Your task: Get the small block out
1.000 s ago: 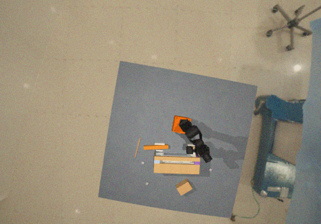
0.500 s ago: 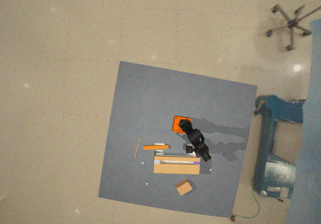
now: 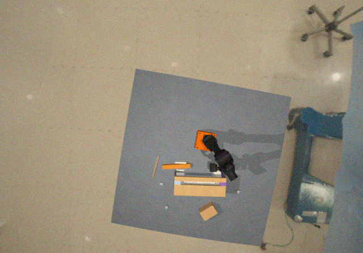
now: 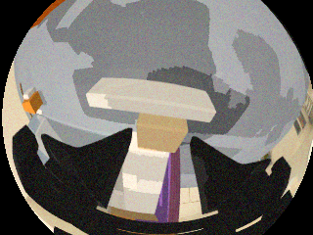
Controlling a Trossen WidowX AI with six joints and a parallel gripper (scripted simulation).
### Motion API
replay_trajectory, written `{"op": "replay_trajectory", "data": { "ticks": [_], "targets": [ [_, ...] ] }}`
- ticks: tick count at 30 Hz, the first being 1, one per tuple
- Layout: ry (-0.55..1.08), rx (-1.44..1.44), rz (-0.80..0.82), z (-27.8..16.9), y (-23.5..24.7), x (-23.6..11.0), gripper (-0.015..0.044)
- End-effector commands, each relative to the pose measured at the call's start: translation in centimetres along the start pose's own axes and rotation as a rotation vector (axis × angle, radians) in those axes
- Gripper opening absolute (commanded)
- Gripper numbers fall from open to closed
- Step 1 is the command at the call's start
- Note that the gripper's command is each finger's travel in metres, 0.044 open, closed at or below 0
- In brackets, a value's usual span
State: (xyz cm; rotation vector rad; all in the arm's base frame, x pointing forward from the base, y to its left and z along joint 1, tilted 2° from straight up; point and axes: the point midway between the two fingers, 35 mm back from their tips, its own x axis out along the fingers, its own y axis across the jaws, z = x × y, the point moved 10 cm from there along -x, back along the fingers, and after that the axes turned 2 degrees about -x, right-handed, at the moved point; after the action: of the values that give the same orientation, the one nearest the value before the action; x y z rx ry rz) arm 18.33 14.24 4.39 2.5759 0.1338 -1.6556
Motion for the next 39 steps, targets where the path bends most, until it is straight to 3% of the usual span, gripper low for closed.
{"op": "replay_trajectory", "data": {
  "ticks": [1, 9, 12, 14, 29, 39],
  "targets": [
    [-0.006, -0.006, 0.008, 0.6, 0.2, 0.5, 0.0285],
    [-0.006, -0.006, 0.008, 0.6, 0.2, 0.5, 0.0075],
    [-0.006, -0.006, 0.008, 0.6, 0.2, 0.5, 0.0055],
    [0.001, 0.011, 0.007, 0.4, 0.1, 0.4, 0.0003],
    [-0.002, 0.0, 0.003, -2.2, 0.1, -5.0, 0.0],
    [0.006, -0.04, -0.027, -3.2, 0.7, -6.5, 0.0]
  ]
}}
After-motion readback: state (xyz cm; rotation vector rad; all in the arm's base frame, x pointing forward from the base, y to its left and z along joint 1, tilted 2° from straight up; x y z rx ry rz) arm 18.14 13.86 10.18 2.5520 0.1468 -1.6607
